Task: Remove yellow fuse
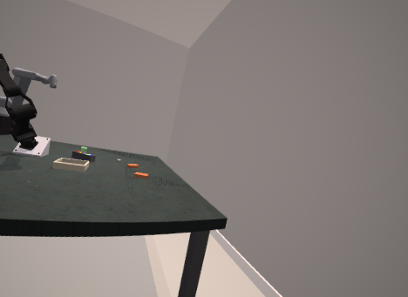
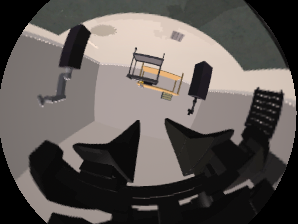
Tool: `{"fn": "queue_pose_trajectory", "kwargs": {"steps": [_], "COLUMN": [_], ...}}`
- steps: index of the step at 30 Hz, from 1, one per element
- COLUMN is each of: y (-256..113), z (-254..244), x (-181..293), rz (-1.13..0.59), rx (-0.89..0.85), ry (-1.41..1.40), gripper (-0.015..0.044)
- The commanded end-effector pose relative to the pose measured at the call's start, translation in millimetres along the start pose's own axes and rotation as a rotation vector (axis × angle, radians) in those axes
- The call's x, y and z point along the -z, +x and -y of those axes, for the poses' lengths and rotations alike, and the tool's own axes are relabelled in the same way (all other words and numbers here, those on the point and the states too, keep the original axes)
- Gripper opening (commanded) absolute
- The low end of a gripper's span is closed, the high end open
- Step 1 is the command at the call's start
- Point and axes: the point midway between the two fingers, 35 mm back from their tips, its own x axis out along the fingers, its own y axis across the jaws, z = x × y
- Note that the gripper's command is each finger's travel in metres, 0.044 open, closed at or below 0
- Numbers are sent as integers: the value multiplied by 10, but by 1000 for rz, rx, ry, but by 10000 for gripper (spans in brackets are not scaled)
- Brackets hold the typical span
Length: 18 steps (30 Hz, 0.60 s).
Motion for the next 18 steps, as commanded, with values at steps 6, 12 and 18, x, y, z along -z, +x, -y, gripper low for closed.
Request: {"fn": "queue_pose_trajectory", "kwargs": {"steps": [6, 12, 18], "y": [-94, -500, -1162], "z": [-782, -1747, -2511], "x": [-44, -235, -579], "rz": [-19, -131, -339], "rx": [-267, -615, -950], "ry": [348, 814, 1267], "gripper": [74, 74, 74]}}
